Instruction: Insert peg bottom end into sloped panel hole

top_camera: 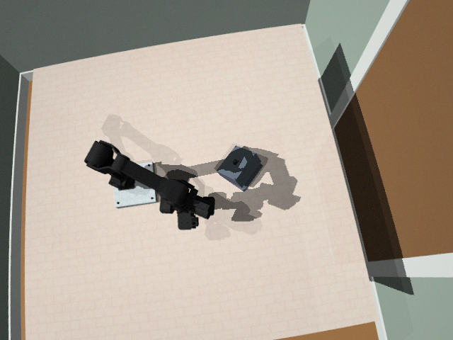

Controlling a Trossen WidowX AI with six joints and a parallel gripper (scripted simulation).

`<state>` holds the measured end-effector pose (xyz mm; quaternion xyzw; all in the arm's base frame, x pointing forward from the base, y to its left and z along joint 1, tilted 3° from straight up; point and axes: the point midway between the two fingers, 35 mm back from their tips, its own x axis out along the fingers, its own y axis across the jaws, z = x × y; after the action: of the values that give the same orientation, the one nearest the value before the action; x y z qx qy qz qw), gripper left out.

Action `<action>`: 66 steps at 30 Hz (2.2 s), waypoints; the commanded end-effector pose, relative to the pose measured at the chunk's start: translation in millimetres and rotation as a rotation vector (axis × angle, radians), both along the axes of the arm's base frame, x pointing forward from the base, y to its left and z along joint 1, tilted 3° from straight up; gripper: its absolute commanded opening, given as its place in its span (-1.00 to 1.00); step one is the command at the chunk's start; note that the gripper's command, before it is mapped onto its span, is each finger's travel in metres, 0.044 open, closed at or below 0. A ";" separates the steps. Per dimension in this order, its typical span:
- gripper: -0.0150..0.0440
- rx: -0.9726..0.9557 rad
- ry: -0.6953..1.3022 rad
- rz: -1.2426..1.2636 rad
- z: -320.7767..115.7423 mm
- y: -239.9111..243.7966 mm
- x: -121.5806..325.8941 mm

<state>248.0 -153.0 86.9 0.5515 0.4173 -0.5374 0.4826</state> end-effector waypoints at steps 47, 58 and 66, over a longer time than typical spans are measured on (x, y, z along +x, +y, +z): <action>-0.49 0.005 0.005 -0.002 14.6 0.3 -0.8; -0.49 0.008 0.007 -0.003 55.5 2.5 -4.6; -0.49 0.001 0.008 0.010 61.2 4.5 -3.9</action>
<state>242.5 -149.4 144.9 0.5503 0.4220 -0.5388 0.4783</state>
